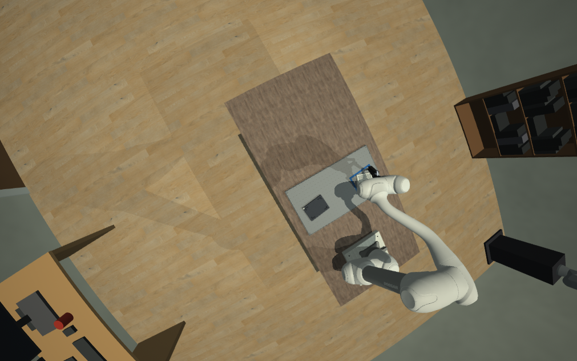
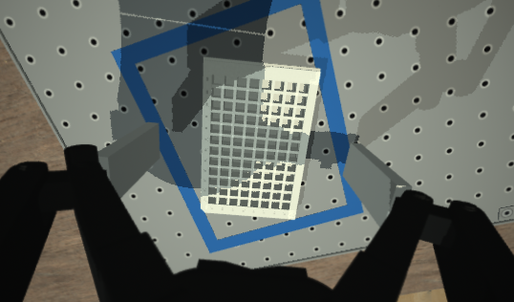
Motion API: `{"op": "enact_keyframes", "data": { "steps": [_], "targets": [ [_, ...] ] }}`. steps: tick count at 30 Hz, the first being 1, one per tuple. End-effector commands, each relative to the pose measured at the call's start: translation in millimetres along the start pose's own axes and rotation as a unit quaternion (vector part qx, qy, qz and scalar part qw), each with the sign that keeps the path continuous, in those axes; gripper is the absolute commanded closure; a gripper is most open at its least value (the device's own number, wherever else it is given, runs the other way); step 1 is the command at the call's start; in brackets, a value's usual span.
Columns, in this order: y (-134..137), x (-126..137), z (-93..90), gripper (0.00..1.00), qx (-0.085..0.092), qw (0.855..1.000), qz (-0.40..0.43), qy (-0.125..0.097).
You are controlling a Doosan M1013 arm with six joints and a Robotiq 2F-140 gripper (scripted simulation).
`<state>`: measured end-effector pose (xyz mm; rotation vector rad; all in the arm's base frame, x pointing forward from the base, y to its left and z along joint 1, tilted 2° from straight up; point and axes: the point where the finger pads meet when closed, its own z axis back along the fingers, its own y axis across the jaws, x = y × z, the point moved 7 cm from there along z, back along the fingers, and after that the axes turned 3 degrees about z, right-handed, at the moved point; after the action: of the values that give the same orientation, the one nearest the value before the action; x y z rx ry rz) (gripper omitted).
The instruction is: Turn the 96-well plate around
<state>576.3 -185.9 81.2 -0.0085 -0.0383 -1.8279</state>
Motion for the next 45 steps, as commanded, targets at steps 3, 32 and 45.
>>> {"op": "enact_keyframes", "data": {
  "steps": [3, 32, 45],
  "targets": [
    [-1, 1, 11.6, 0.00, -0.002, 1.000, -0.004, -0.001],
    [-1, 1, 57.1, 0.00, -0.002, 1.000, -0.004, -0.001],
    [-1, 1, 57.1, 0.00, -0.002, 1.000, -0.004, -0.001]
  ]
}}
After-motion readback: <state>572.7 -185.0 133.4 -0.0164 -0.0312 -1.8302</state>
